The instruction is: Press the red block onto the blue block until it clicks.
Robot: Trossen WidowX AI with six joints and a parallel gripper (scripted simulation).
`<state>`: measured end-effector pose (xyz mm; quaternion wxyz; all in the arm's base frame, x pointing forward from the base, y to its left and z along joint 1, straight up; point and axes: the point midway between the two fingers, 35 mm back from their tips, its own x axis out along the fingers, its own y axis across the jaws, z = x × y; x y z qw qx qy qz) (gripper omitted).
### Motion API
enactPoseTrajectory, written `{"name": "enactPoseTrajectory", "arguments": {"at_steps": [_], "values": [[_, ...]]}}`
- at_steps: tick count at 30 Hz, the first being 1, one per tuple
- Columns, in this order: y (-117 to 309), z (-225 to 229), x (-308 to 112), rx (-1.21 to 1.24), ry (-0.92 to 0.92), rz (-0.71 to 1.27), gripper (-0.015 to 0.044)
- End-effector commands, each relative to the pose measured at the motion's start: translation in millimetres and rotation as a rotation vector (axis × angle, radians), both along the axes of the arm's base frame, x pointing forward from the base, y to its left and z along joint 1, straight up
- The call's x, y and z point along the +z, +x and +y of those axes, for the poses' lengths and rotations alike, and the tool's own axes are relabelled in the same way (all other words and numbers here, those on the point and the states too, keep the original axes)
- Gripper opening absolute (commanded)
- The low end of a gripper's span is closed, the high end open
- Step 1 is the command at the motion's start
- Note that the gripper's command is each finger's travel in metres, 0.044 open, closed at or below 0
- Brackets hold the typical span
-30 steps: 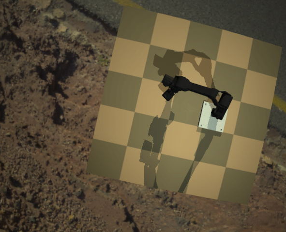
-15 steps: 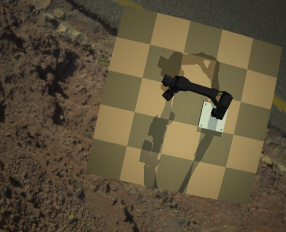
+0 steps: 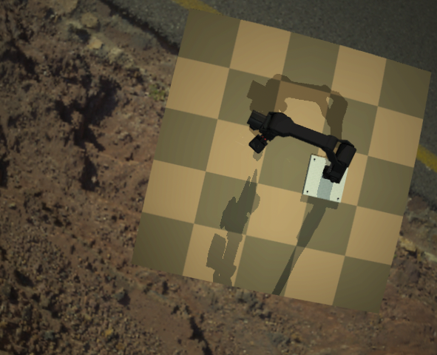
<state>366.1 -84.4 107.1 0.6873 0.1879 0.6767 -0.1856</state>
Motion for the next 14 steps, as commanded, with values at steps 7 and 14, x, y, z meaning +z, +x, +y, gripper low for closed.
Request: {"name": "enactPoseTrajectory", "arguments": {"at_steps": [7,14], "values": [[-0.4,0.3,50.4,-0.006,-0.008,-0.024,0.0220],[-0.4,0.3,50.4,-0.006,-0.008,-0.024,0.0220]]}}
